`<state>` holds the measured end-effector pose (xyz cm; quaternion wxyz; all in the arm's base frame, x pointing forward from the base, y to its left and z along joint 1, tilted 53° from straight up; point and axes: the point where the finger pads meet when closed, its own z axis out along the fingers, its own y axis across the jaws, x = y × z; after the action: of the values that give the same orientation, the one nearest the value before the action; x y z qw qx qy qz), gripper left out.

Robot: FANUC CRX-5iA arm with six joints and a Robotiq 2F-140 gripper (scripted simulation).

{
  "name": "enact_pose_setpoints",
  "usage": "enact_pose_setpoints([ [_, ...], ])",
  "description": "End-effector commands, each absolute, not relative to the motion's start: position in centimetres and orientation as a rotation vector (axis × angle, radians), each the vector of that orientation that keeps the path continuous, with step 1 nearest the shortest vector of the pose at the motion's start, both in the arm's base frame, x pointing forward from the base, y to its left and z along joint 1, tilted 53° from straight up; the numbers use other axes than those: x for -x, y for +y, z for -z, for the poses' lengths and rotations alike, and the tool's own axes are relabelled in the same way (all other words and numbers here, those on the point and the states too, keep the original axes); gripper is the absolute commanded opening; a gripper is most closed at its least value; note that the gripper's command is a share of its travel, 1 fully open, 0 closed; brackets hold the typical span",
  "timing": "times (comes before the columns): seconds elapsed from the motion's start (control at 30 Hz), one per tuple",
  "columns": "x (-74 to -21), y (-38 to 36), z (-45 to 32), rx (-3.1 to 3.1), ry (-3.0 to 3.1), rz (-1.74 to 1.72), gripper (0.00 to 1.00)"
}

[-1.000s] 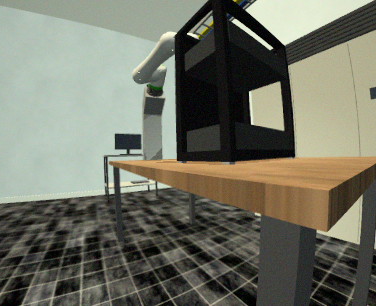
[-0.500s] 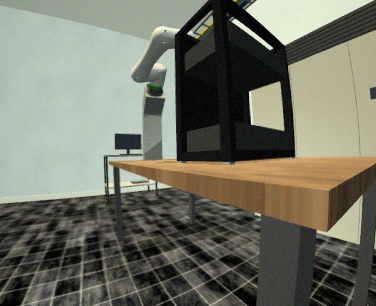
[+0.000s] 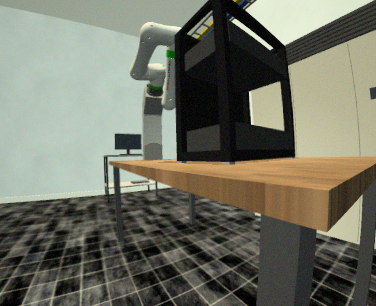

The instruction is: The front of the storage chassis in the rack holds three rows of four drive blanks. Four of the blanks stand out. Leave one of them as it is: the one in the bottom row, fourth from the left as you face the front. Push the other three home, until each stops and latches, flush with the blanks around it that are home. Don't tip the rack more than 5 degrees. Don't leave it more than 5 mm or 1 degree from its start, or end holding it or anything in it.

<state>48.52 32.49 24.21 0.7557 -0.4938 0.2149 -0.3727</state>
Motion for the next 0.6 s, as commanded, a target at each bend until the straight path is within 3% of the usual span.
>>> enact_pose_setpoints([
  [0.0, -48.1, 28.4, -25.5, 1.032, 0.457, 0.908, 1.00],
  [0.57, -47.1, 13.5, -29.9, 0.857, 0.405, 1.238, 1.00],
])
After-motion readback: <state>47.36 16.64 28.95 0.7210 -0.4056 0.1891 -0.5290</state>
